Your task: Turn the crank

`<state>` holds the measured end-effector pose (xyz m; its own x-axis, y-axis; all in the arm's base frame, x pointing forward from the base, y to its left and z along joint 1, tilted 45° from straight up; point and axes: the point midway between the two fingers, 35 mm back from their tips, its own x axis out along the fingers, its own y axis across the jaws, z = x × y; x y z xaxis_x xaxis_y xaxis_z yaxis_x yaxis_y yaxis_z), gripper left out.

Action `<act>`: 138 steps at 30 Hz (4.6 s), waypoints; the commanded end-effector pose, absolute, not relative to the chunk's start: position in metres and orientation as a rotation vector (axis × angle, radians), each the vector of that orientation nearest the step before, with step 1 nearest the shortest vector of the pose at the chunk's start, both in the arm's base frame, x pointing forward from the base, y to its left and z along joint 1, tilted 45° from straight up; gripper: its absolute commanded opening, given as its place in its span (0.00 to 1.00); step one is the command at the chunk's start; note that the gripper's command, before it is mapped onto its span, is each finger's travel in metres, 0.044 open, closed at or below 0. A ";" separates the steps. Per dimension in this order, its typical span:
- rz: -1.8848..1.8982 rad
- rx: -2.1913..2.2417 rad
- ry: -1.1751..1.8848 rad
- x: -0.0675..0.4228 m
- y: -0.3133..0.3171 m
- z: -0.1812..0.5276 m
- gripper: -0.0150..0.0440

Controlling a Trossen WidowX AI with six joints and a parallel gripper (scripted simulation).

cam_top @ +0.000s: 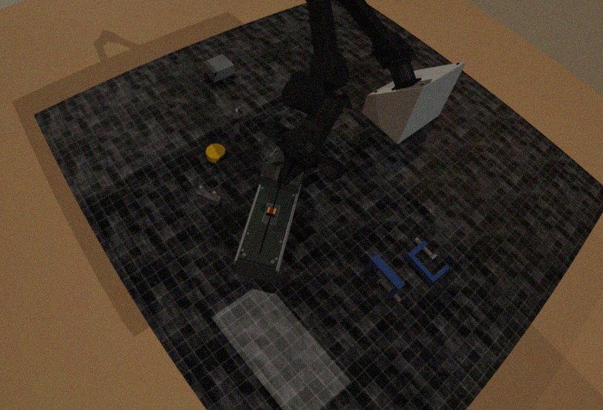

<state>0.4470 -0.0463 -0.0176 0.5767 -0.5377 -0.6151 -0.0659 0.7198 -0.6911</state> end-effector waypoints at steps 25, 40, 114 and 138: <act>-0.307 -0.736 0.931 0.447 -0.046 -0.018 0.79; -0.307 -0.736 0.931 0.447 -0.046 -0.018 0.60; -0.306 -0.735 0.931 0.447 -0.046 -0.018 0.25; -0.306 -0.735 0.931 0.447 -0.046 -0.018 0.96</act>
